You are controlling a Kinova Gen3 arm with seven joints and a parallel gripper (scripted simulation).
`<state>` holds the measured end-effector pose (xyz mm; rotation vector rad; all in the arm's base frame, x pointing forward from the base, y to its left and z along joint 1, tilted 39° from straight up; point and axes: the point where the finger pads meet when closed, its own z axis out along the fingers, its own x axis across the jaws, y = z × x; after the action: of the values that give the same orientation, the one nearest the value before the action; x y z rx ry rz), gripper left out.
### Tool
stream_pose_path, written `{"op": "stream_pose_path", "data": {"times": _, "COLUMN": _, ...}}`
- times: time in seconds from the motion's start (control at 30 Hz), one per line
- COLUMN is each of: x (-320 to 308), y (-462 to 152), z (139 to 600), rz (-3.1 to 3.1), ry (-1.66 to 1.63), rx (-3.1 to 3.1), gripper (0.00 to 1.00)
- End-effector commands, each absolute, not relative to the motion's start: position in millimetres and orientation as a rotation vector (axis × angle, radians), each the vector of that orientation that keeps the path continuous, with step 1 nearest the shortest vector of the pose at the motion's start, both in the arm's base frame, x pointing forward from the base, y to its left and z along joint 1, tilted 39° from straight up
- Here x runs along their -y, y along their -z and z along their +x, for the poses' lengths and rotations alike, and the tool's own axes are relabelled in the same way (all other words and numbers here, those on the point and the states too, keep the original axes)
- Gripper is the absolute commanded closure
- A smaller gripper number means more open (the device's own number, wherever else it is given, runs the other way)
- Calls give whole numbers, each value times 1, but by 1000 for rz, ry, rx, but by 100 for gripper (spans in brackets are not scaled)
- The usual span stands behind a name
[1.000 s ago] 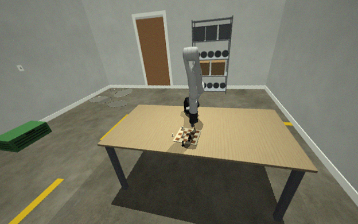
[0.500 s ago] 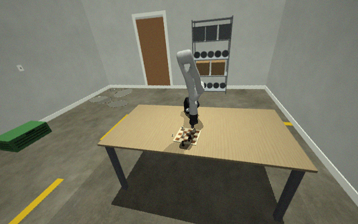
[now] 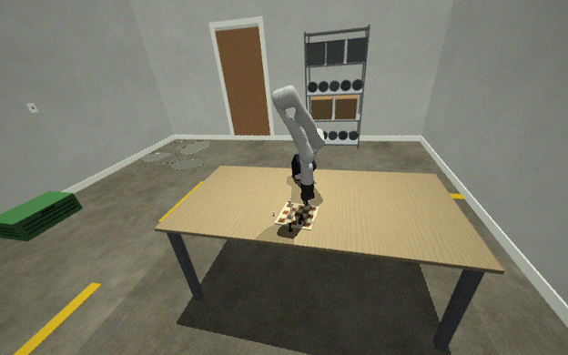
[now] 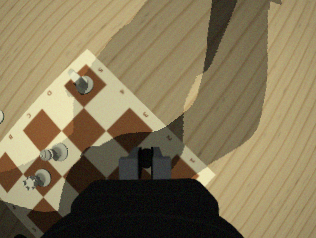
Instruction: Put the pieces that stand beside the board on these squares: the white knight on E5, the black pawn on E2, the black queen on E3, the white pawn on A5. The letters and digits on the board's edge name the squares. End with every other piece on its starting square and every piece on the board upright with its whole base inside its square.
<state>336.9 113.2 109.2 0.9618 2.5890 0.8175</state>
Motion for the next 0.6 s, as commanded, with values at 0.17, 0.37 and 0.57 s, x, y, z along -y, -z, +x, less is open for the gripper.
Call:
{"op": "stream_pose_path", "data": {"times": 0.17, "x": -121, "y": -105, "z": 336, "rz": 950, "ry": -846, "rx": -2568, "gripper": 100}}
{"op": "stream_pose_path", "data": {"times": 0.37, "x": -122, "y": -102, "z": 337, "rz": 950, "ry": -848, "rx": -2566, "gripper": 100}}
{"op": "stream_pose_path", "data": {"times": 0.57, "x": -124, "y": -100, "z": 338, "rz": 951, "ry": -849, "rx": -2565, "gripper": 100}}
